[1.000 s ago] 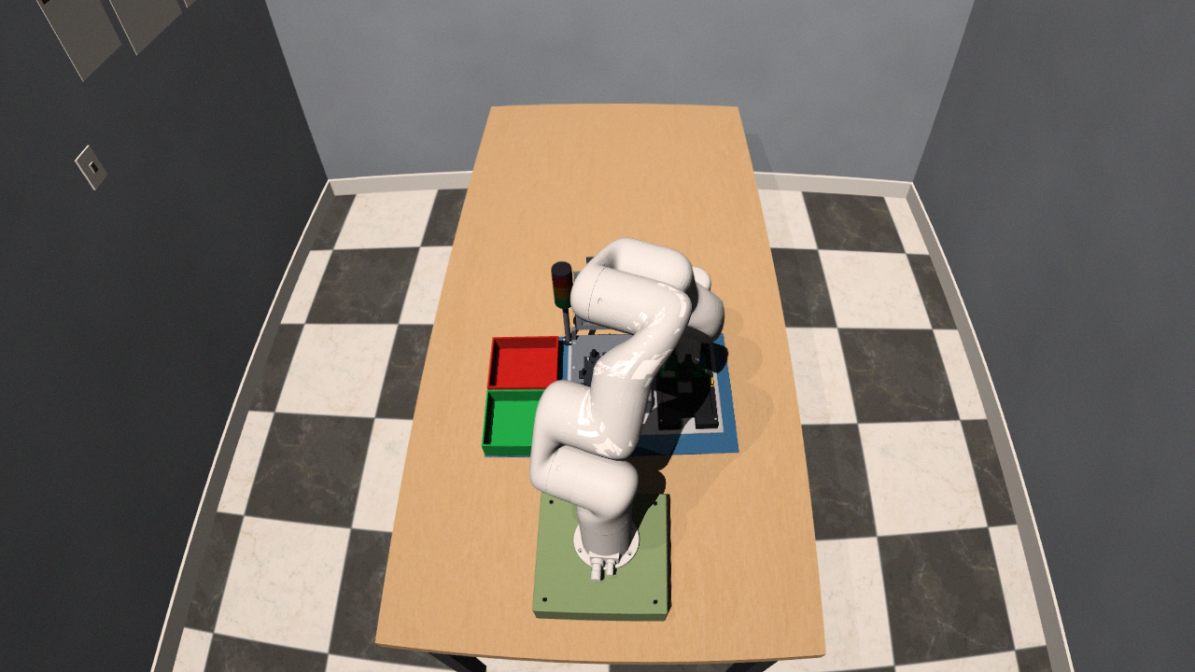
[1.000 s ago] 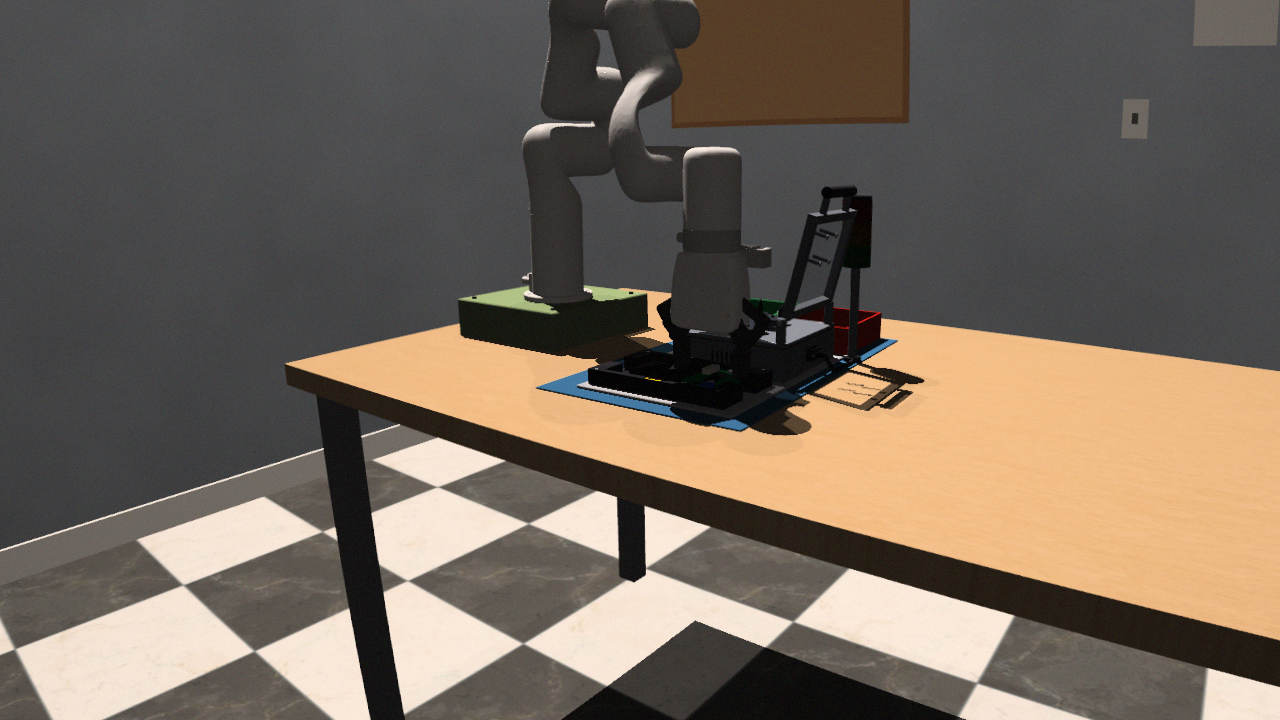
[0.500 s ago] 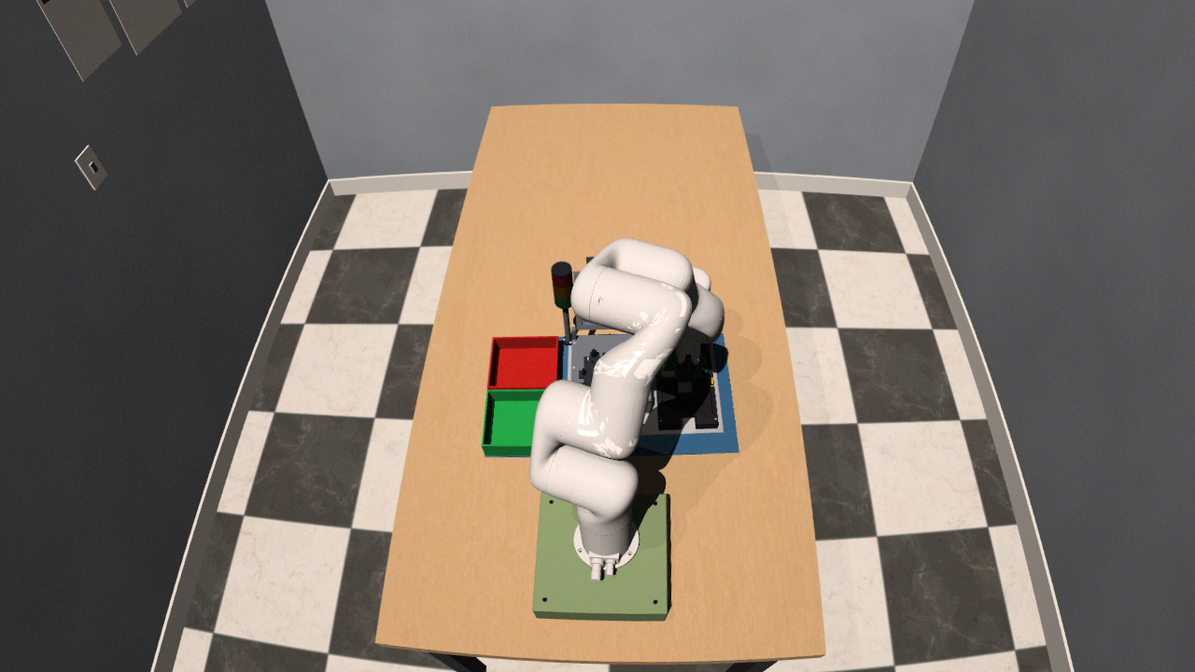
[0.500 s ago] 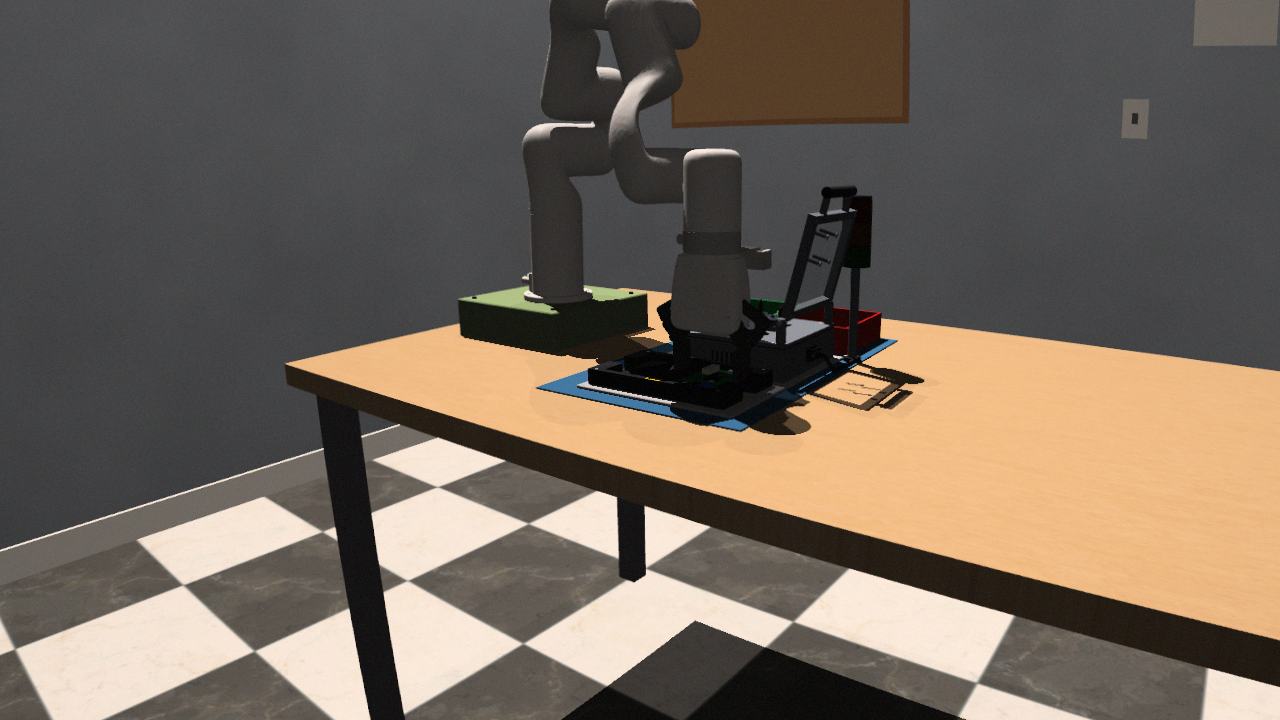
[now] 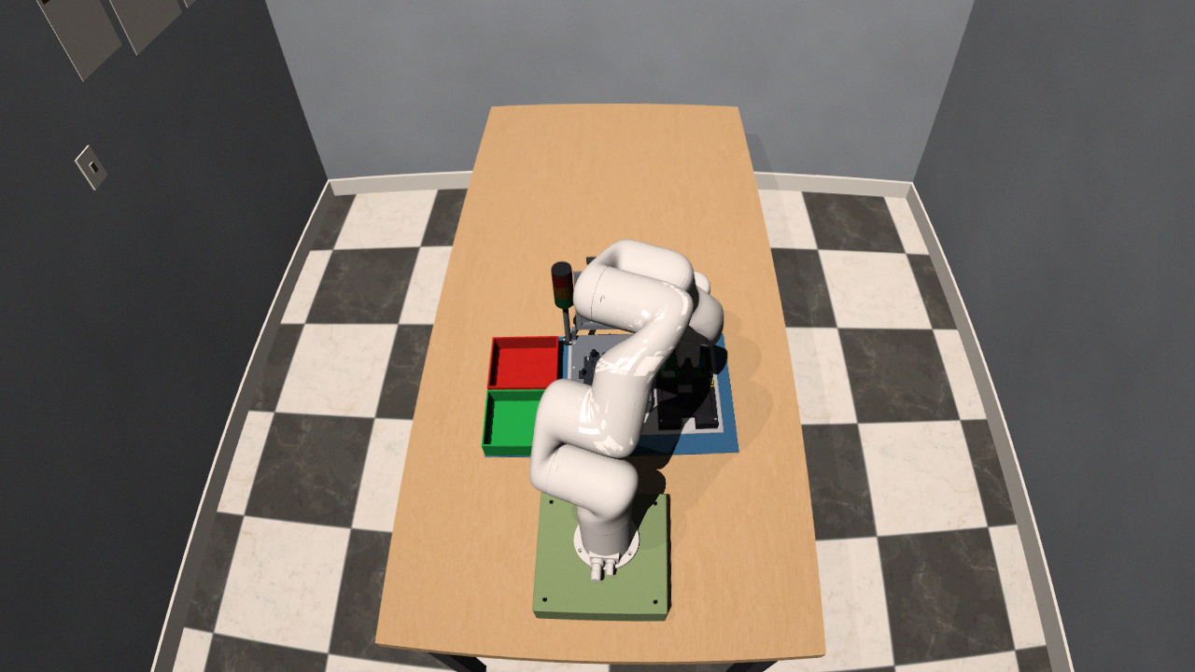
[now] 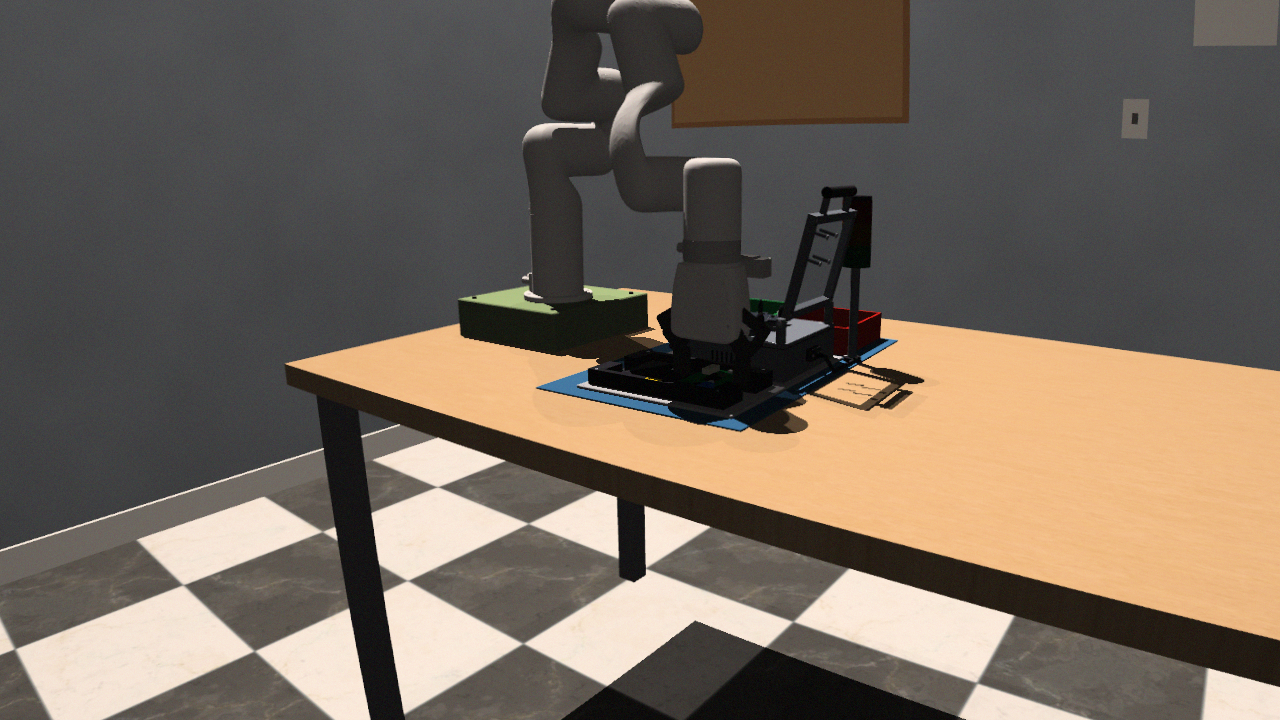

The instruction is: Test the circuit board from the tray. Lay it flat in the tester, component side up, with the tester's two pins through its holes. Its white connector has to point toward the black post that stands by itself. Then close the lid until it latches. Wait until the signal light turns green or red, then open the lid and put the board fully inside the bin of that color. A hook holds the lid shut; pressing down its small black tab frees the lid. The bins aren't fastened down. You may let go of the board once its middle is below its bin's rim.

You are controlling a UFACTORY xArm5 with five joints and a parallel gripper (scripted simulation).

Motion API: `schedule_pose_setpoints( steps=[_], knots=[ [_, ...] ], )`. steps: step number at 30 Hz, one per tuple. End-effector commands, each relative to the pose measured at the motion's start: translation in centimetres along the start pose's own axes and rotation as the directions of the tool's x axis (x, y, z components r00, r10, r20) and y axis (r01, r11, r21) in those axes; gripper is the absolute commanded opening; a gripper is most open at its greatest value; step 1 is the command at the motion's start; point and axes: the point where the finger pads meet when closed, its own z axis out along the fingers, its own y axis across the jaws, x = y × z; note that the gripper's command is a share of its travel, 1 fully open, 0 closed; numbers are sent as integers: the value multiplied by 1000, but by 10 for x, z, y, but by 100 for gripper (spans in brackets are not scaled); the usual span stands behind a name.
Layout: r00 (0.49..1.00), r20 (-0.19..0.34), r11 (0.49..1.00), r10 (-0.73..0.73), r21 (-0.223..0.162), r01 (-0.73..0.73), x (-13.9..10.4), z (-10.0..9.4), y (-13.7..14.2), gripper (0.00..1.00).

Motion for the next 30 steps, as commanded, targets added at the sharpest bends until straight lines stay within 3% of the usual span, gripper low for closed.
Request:
schedule_pose_setpoints(
  steps=[1,11,12,25,26,30],
  knots=[
    [1000,2,1000,0,-4,0,-1,1,2,100],
    [1000,2,1000,0,-4,0,-1,1,2,100],
    [1000,2,1000,0,-4,0,-1,1,2,95],
    [1000,2,1000,0,-4,0,-1,1,2,95],
    [1000,2,1000,0,-4,0,-1,1,2,89],
    [1000,2,1000,0,-4,0,-1,1,2,89]
  ],
)
